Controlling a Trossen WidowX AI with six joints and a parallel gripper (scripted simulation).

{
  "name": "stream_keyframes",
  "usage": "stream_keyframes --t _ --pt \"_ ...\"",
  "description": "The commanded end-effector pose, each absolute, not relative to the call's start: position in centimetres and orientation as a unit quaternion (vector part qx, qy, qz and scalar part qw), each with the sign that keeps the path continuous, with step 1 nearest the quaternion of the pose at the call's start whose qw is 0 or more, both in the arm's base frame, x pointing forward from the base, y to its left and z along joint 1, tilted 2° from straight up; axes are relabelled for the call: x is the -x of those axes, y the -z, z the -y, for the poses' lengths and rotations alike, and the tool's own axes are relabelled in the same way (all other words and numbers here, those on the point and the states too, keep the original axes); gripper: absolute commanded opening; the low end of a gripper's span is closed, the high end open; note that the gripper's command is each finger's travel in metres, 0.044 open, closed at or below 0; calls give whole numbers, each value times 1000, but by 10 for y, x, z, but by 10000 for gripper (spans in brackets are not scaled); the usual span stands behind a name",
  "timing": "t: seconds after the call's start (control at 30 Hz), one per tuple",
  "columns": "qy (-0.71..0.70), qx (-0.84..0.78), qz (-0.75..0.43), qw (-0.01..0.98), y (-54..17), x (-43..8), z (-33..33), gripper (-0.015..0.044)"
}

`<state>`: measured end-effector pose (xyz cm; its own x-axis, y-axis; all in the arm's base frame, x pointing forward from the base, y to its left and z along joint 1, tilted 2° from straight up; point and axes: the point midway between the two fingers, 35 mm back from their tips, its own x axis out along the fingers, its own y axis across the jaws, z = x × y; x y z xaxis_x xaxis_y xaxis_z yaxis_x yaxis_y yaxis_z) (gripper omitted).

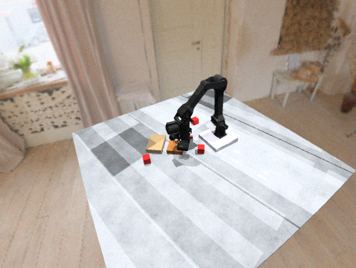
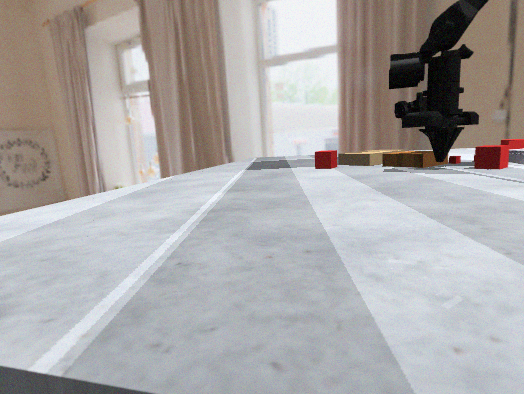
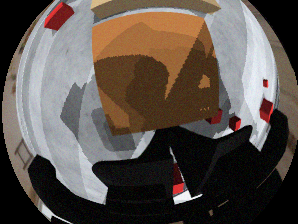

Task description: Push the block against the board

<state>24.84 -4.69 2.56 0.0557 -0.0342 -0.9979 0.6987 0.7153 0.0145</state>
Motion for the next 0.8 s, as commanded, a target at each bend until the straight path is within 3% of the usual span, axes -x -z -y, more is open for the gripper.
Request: stream_keyframes --t 0.0,0.77 --pt "271 -261 -634 675 -24 -252 52 0" --pt "271 -261 -634 675 -24 -254 53 0"
